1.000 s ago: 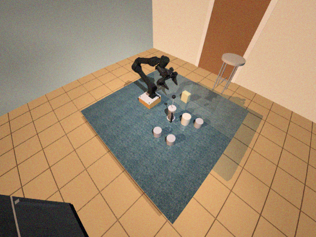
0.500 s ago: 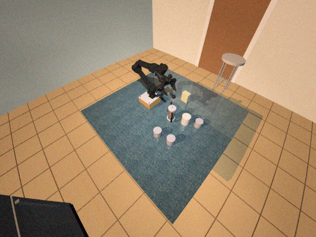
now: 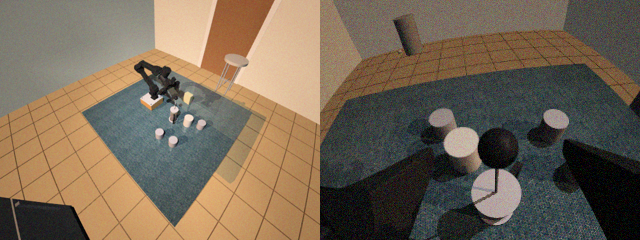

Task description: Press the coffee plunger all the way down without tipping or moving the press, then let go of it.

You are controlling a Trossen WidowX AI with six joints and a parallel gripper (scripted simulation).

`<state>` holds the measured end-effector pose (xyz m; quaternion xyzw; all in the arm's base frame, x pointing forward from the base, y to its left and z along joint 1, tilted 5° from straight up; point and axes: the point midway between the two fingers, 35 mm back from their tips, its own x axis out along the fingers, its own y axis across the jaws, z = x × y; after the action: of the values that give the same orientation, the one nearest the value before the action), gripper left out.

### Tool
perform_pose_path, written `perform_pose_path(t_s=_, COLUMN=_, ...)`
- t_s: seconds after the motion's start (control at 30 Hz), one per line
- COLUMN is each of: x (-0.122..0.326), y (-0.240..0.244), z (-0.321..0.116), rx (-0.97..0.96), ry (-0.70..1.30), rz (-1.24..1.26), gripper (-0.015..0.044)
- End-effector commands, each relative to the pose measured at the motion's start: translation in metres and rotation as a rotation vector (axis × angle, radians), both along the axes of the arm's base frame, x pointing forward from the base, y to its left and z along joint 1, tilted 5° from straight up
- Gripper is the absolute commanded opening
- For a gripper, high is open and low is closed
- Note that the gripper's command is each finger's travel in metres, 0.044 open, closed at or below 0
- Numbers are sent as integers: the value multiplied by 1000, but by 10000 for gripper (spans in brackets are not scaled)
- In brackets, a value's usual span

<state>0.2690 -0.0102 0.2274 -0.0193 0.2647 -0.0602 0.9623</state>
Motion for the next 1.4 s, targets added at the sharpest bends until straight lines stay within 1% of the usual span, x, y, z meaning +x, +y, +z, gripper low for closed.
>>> perform_pose_path(t_s=0.0, x=6, y=-1, z=-4, rx=-3, ry=3, rz=4, gripper=440)
perform_pose_path(t_s=0.3, x=15, y=-3, z=-11, rx=-3, ry=2, rz=4, gripper=440)
perform_pose_path(t_s=0.7, x=15, y=-3, z=-11, rx=-3, ry=2, rz=4, gripper=125)
perform_pose_path(t_s=1.07, x=16, y=-3, z=-12, rx=-3, ry=2, rz=4, gripper=125)
perform_pose_path(t_s=1.37, x=18, y=-4, z=-25, rx=-3, ry=1, rz=4, gripper=125)
